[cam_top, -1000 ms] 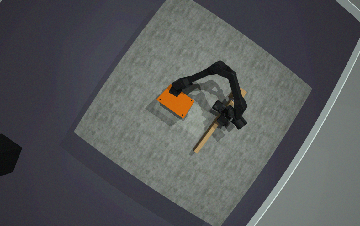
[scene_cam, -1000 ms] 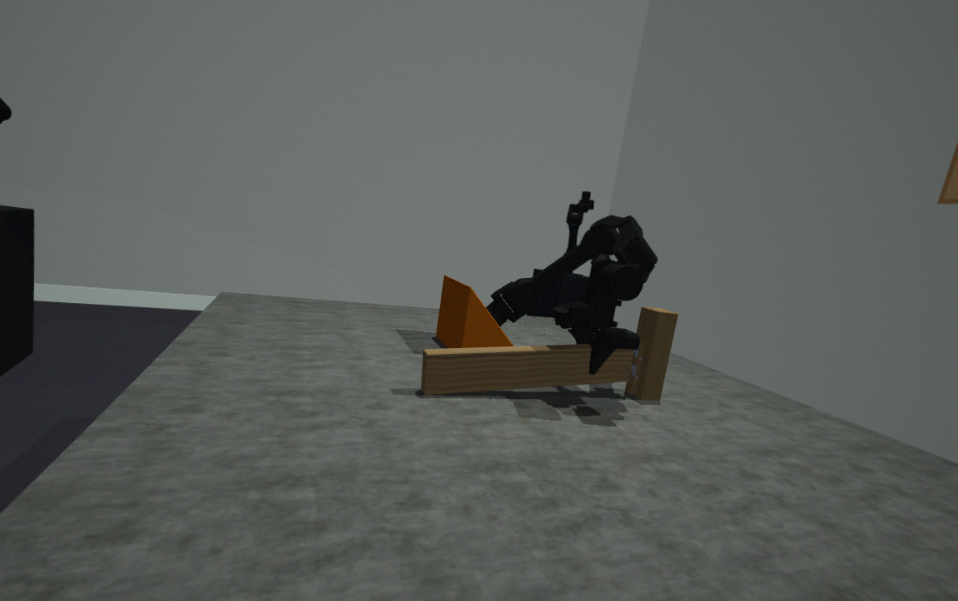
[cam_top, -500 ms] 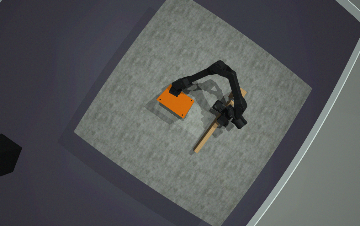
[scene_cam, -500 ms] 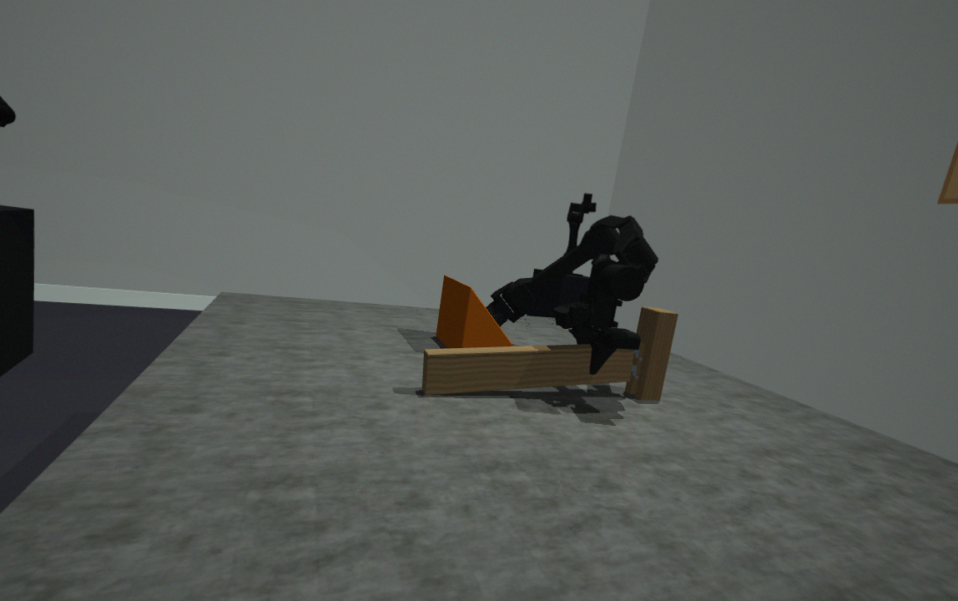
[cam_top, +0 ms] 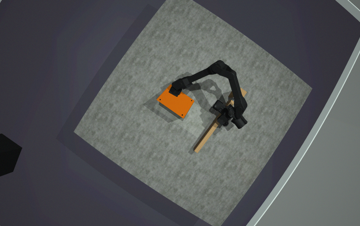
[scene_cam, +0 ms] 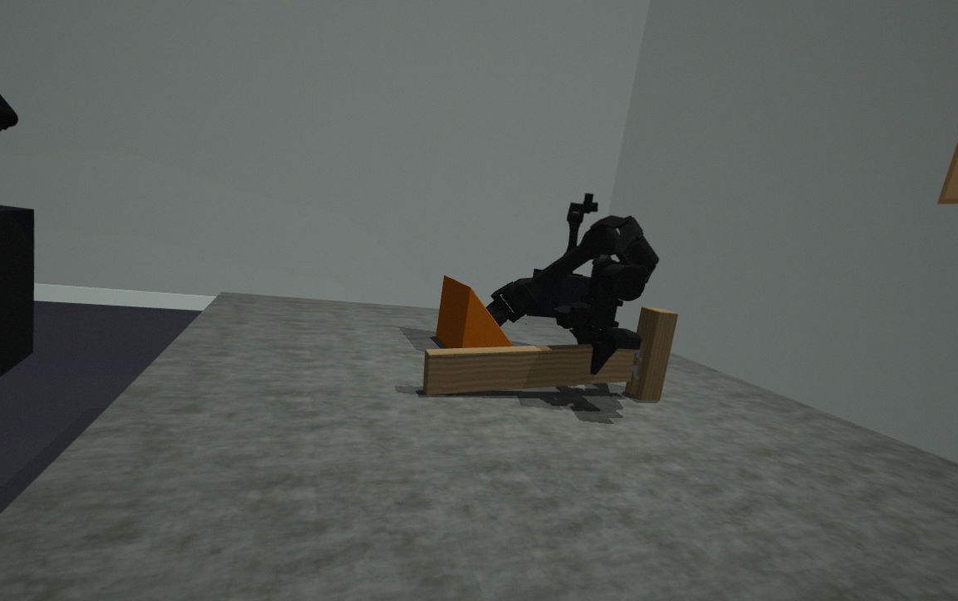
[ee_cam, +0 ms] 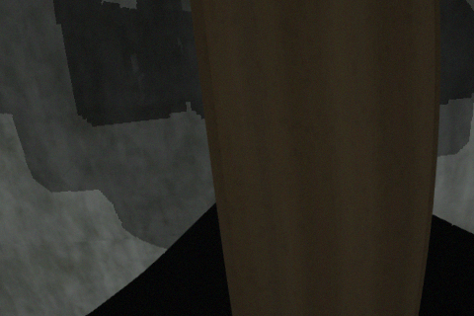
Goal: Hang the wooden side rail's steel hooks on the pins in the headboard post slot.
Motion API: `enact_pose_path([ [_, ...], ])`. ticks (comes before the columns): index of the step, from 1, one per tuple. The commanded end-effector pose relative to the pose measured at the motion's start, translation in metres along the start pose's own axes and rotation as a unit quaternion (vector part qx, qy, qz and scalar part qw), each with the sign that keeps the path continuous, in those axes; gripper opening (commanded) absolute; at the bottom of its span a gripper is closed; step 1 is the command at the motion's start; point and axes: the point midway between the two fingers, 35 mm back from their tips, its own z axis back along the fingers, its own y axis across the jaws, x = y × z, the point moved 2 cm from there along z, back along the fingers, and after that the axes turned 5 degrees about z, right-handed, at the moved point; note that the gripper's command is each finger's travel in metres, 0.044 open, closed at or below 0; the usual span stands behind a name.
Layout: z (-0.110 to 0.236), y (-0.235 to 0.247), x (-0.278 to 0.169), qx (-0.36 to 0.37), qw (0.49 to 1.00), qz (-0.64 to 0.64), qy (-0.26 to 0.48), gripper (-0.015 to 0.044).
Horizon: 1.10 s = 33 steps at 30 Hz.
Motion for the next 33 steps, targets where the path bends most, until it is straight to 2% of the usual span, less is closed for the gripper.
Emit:
enact_pose_path([
  [1,0.0027,0.0000,-0.0015,0.004,1.000,-0.001,-0.001,0.0000],
  [33,0.0025,0.0006,-0.0051,0.004,1.000,-0.001,-0.001,0.0000],
])
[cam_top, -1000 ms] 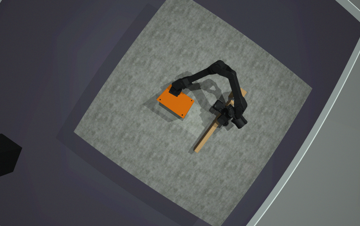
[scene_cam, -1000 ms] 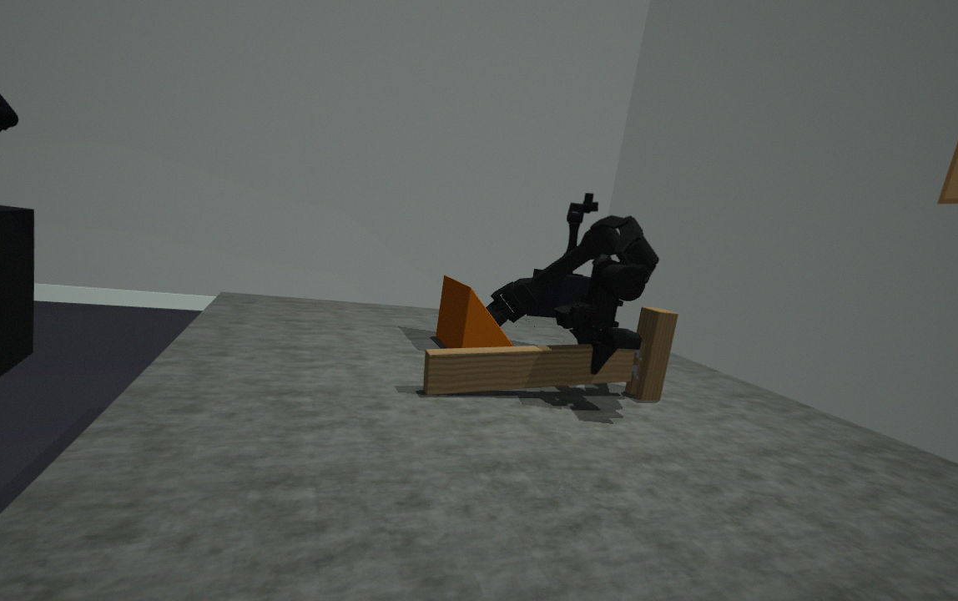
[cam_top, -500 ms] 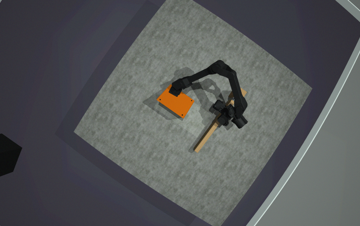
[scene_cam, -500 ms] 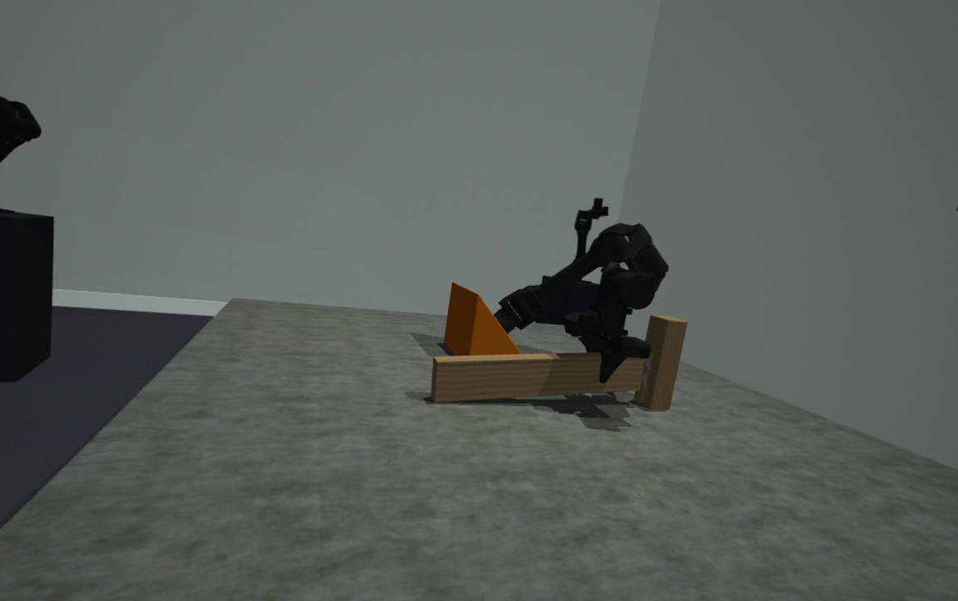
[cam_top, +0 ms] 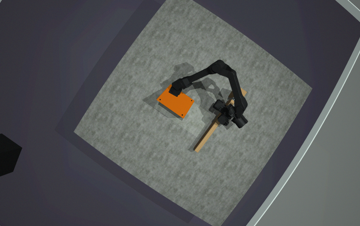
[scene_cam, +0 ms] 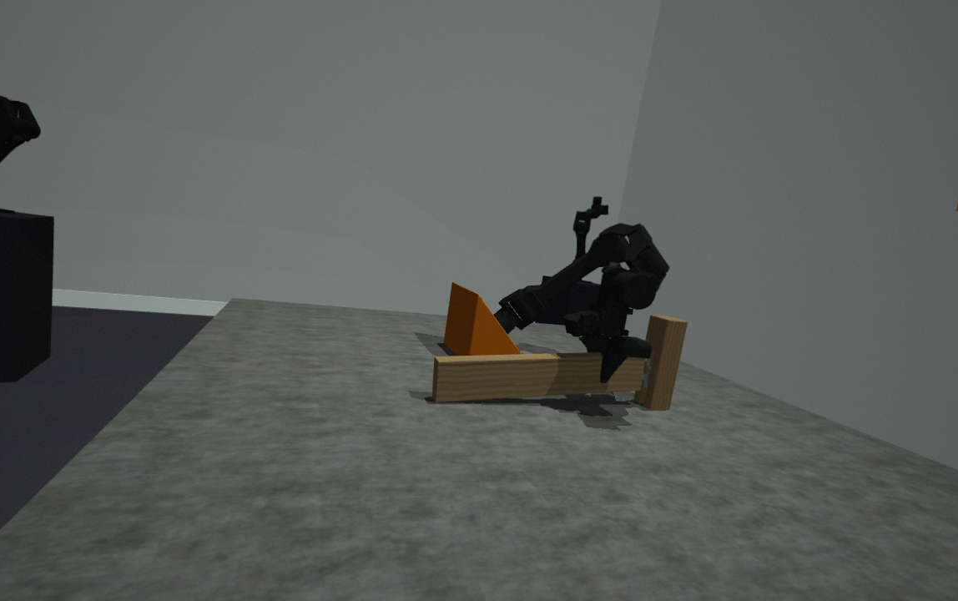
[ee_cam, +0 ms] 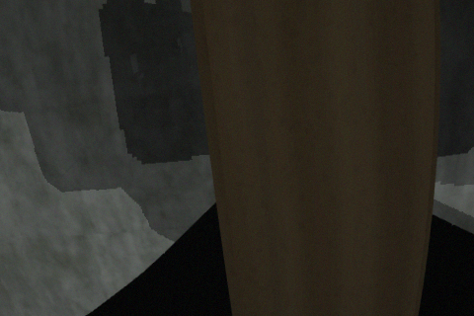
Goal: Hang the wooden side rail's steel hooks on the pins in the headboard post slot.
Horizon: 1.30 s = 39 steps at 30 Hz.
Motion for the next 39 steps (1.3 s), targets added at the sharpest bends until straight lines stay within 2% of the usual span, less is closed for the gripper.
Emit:
enact_pose_path([
  [1,0.0027,0.0007,-0.0014,0.005,1.000,-0.002,-0.001,0.0000],
  [39,0.0028,0.0019,-0.0056,0.005,1.000,-0.002,-0.001,0.0000],
])
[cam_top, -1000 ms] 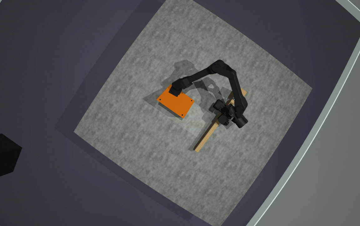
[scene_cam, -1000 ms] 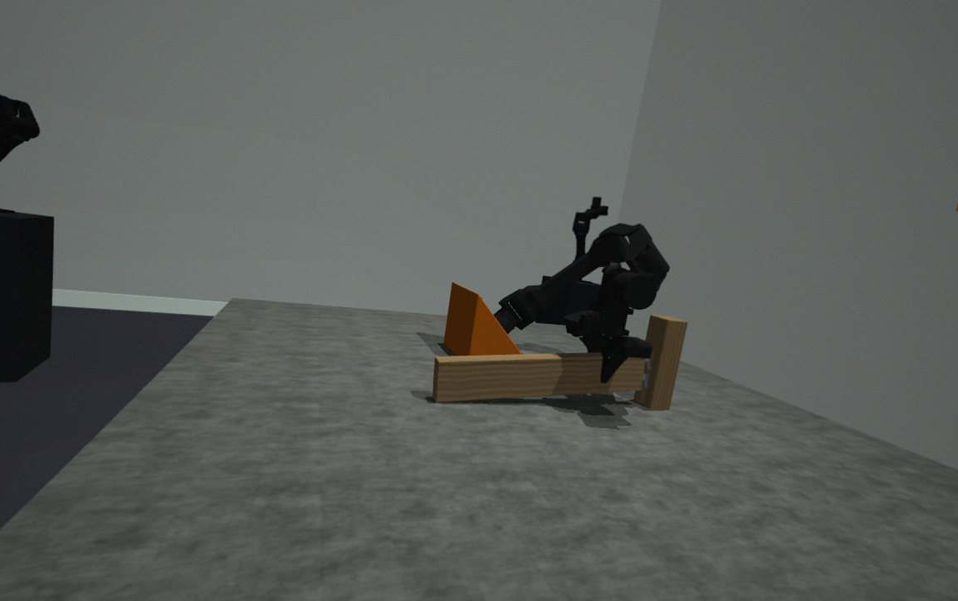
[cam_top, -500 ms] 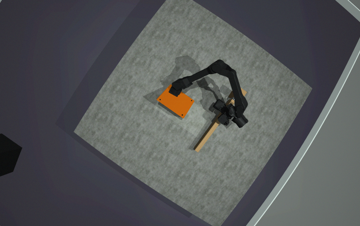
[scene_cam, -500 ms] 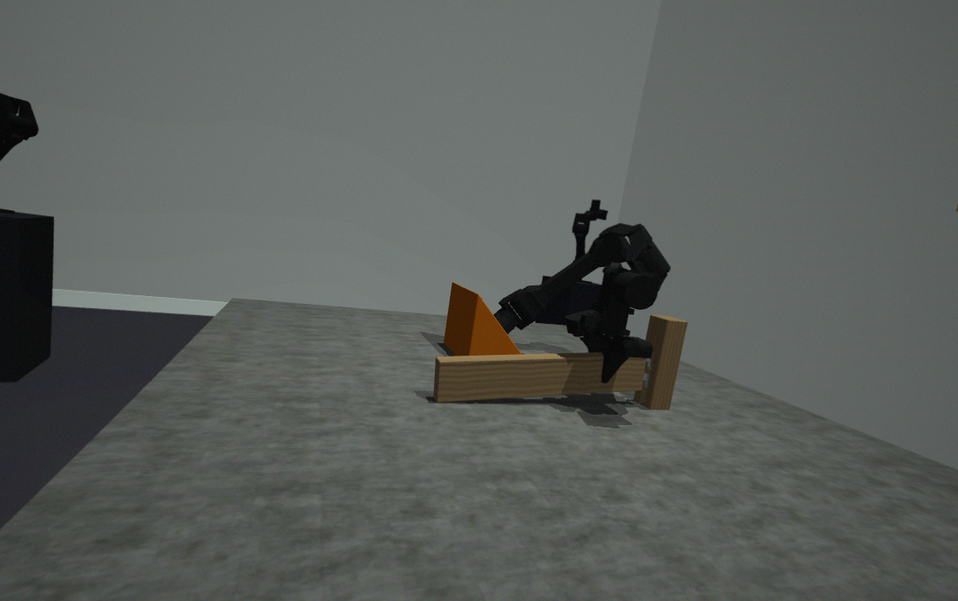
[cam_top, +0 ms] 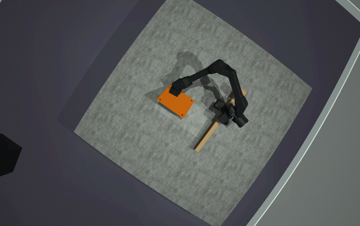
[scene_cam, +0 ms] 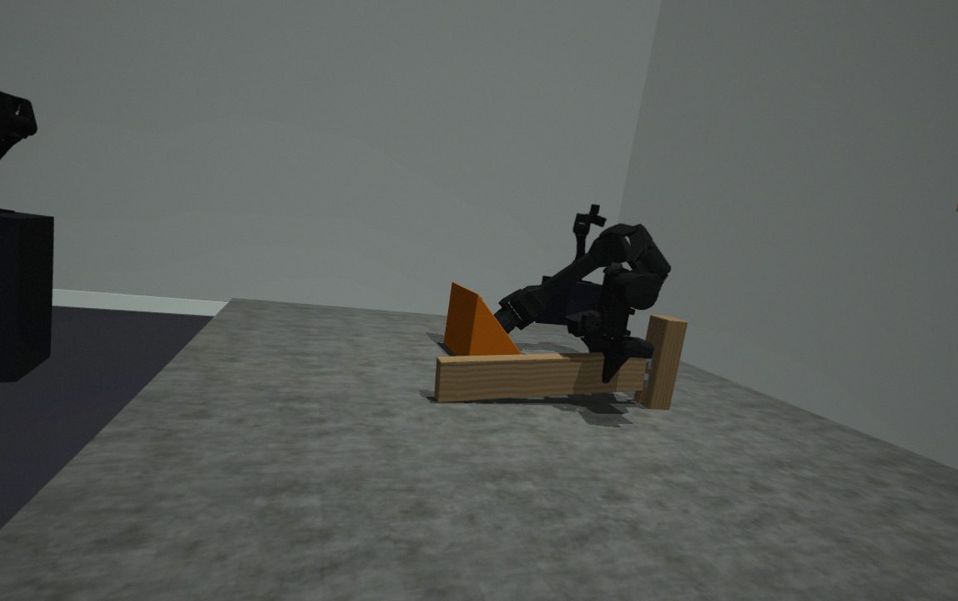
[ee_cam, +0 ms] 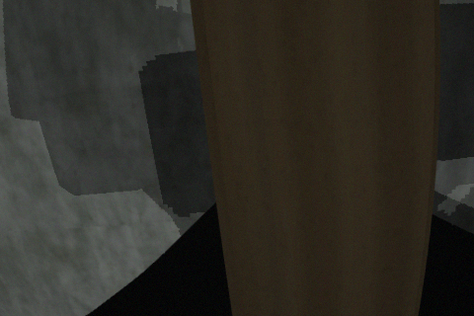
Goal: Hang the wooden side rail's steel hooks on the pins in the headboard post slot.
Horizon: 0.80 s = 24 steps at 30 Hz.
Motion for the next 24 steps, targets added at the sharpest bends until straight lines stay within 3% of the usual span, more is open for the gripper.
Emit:
enact_pose_path([
  [1,0.0030,0.0015,-0.0015,0.004,1.000,-0.001,0.000,0.0000],
  [24,0.0028,0.0012,-0.0041,0.004,1.000,-0.001,0.000,0.0000],
])
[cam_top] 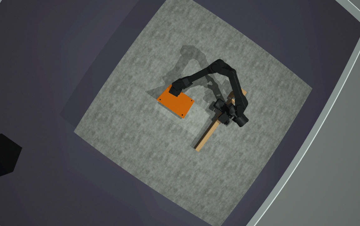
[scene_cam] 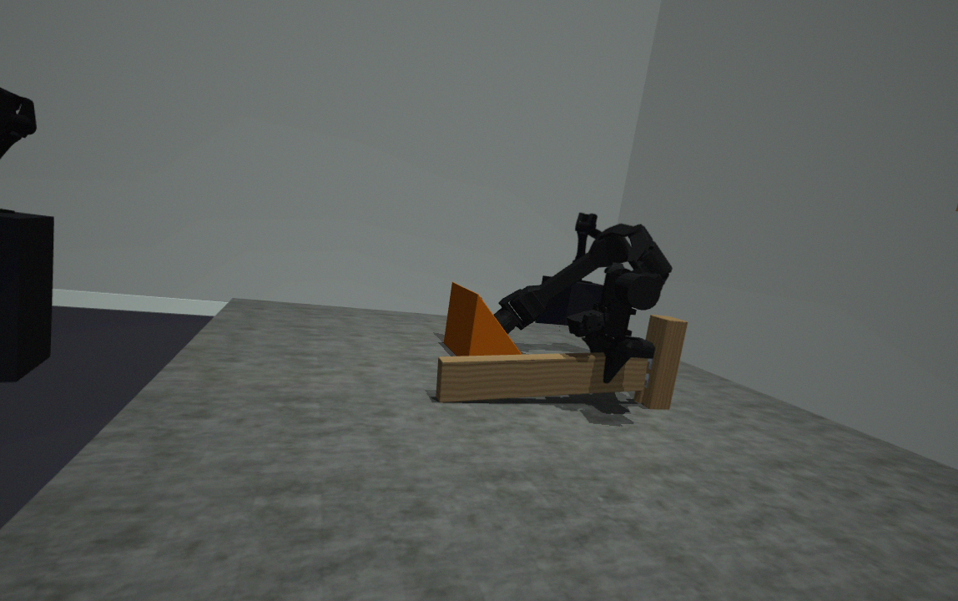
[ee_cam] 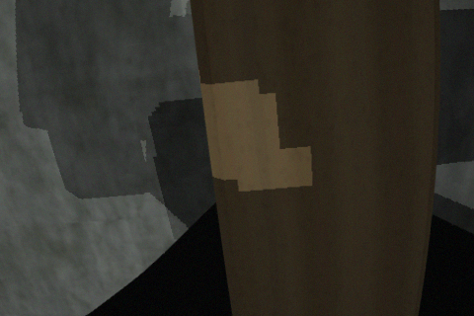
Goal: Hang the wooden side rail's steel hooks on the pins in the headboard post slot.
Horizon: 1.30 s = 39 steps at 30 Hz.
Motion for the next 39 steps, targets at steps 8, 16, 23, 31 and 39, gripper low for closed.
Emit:
enact_pose_path([
  [8,0.0034,0.0015,-0.0022,0.005,1.000,-0.002,0.000,0.0000],
  [16,0.0028,0.0007,-0.0031,0.005,1.000,-0.002,0.000,0.0000],
  [23,0.0028,0.0008,-0.0039,0.005,1.000,-0.002,0.000,0.0000],
  [31,0.0029,0.0018,-0.0047,0.005,1.000,-0.002,0.000,0.0000],
  [39,0.0034,0.0014,-0.0056,0.005,1.000,-0.002,0.000,0.0000],
])
